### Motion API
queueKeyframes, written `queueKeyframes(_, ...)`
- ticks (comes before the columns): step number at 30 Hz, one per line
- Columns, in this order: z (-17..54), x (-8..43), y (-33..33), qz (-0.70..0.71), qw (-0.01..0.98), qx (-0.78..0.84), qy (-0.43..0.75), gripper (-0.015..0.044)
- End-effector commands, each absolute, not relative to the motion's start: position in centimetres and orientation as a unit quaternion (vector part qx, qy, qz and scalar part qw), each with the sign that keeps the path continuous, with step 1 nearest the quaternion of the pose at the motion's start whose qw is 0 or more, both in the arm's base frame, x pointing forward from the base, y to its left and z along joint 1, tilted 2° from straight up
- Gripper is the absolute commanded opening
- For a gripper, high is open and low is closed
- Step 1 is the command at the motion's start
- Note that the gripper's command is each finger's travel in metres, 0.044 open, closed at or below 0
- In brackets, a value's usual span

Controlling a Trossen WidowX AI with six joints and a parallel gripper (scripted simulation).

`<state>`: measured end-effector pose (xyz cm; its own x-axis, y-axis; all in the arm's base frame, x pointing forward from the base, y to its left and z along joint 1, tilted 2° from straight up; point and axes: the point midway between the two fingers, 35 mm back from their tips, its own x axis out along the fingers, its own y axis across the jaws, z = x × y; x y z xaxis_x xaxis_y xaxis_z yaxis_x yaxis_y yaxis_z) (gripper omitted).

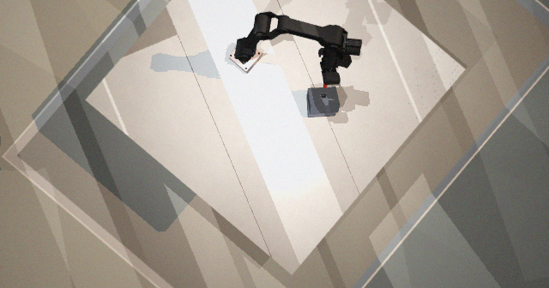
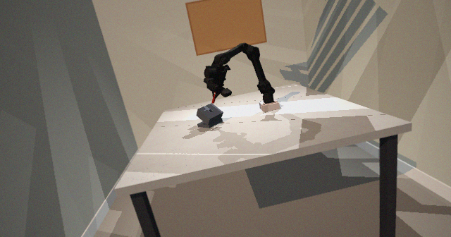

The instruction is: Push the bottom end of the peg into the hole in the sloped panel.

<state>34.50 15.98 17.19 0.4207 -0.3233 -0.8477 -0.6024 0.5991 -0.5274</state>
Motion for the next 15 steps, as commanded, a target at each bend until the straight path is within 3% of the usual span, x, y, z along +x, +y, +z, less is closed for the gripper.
queueKeyframes(1, 16.5, 34.8, 15.7, 0.095, 0.718, -0.441, 0.530, 0.0000)
queueKeyframes(15, 14.8, 35.6, 15.3, 0.096, 0.719, -0.446, 0.525, 0.0000)
